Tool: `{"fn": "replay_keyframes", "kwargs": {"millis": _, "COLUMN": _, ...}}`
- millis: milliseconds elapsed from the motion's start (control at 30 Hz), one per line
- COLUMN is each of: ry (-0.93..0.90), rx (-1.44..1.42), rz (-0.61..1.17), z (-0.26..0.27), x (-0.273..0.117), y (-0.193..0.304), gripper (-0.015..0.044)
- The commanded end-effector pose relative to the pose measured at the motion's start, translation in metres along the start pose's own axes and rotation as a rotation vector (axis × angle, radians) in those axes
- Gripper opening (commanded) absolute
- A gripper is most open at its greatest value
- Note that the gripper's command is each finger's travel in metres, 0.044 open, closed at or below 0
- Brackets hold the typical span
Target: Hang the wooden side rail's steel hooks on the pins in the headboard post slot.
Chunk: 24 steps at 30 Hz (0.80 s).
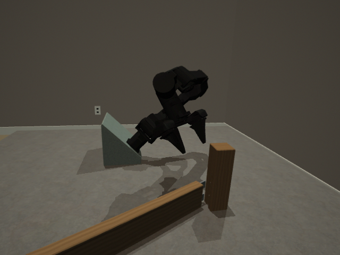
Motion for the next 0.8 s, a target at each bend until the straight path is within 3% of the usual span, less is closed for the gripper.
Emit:
{"fn": "replay_keyframes", "kwargs": {"millis": 0, "ry": 0.004, "rx": 0.008, "rz": 0.002, "z": 0.0, "x": 0.0, "y": 0.0, "gripper": 0.044}}
{"fn": "replay_keyframes", "kwargs": {"millis": 300, "ry": 0.002, "rx": -0.055, "rz": 0.008, "z": 0.003, "x": 0.001, "y": 0.0, "gripper": 0.044}}
{"fn": "replay_keyframes", "kwargs": {"millis": 767, "ry": -0.091, "rx": -1.358, "rz": 0.126, "z": 0.052, "x": 0.006, "y": -0.009, "gripper": 0.044}}
Point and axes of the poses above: the point midway between the two fingers, 35 mm back from their tips, its own x axis out along the fingers, its own z axis across the jaws, y = z × x, the point moved 8 cm from there along -x, back along the fingers, and after that the axes turned 7 degrees about -x, right-handed, at the moved point
